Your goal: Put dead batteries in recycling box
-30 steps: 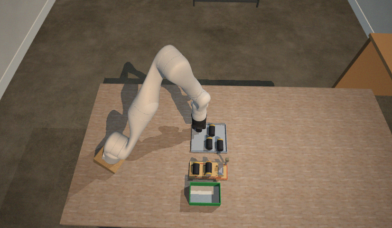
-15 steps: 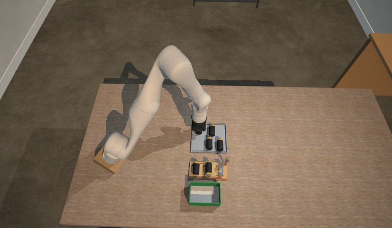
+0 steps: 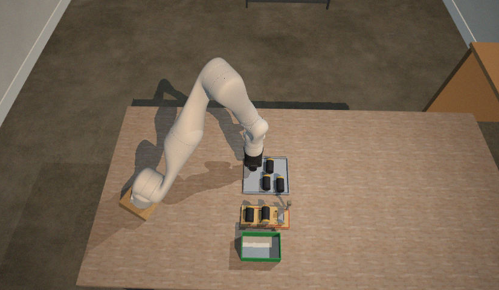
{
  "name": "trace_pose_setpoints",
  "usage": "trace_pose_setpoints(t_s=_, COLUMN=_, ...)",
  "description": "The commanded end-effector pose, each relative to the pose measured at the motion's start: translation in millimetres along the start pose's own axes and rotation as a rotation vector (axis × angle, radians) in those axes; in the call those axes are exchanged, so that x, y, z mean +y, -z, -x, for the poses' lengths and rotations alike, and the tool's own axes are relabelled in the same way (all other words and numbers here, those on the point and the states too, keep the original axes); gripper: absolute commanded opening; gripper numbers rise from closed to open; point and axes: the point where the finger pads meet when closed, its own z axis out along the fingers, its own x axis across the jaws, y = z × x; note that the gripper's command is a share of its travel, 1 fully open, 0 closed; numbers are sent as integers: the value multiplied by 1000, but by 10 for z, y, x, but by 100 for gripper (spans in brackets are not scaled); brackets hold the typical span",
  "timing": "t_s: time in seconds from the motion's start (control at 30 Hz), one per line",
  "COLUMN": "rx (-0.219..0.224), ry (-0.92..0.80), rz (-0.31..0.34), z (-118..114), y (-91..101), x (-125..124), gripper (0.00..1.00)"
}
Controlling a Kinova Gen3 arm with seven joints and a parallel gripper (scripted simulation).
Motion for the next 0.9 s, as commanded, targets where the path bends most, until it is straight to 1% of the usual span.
trace_pose_setpoints(t_s=0.0, rx=1, ry=0, rz=-1, z=-3, y=5, x=-4, gripper=90)
trace_pose_setpoints(t_s=0.3, rx=1, ry=0, rz=-1, z=-3, y=44, x=-4, gripper=90)
trace_pose_setpoints(t_s=0.43, rx=1, ry=0, rz=-1, z=-3, y=173, x=-4, gripper=90)
trace_pose_setpoints(t_s=0.7, rx=1, ry=0, rz=-1, z=-3, y=535, x=-4, gripper=90)
trace_pose_setpoints(t_s=0.77, rx=1, ry=0, rz=-1, z=-3, y=596, x=-4, gripper=90)
trace_pose_setpoints(t_s=0.87, rx=1, ry=0, rz=-1, z=-3, y=619, x=-4, gripper=90)
